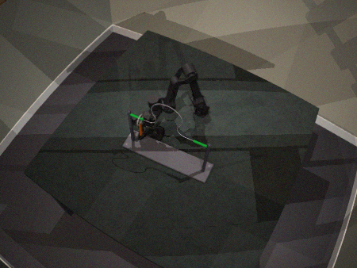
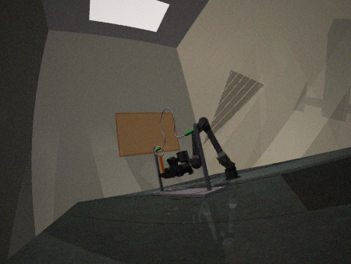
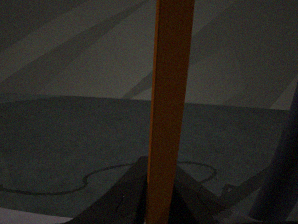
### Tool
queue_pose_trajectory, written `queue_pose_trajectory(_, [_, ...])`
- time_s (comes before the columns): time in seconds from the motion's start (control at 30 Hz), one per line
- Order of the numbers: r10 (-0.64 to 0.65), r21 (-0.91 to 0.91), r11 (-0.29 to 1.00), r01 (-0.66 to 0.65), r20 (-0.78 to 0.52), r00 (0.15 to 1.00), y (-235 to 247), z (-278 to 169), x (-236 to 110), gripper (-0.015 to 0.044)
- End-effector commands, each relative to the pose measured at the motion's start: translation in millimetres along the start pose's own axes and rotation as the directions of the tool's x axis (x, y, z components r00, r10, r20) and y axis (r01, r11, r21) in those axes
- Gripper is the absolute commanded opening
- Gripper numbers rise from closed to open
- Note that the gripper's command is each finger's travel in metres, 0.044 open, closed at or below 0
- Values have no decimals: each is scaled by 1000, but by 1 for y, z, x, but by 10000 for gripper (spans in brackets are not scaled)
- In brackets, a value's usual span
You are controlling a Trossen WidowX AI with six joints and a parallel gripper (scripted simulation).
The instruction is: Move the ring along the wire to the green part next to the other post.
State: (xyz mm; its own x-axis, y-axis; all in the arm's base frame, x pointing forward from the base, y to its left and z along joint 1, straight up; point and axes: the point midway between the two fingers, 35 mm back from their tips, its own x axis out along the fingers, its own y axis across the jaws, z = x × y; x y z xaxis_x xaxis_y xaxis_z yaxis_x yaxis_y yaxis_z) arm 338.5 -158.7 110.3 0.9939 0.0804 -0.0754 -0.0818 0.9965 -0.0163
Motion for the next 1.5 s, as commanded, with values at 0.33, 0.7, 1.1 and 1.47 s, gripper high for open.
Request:
queue_pose_trajectory(0.33, [-10,0,1000,10,2,1000,0,15,-1,-150])
queue_pose_trajectory(0.7, [-10,0,1000,10,2,1000,0,15,-1,-150])
queue_pose_trajectory(1.1, [-10,1,1000,10,3,1000,5,15,-1,-150])
queue_pose_trajectory(1.47, [-11,4,1000,11,5,1000,17,15,-1,-150])
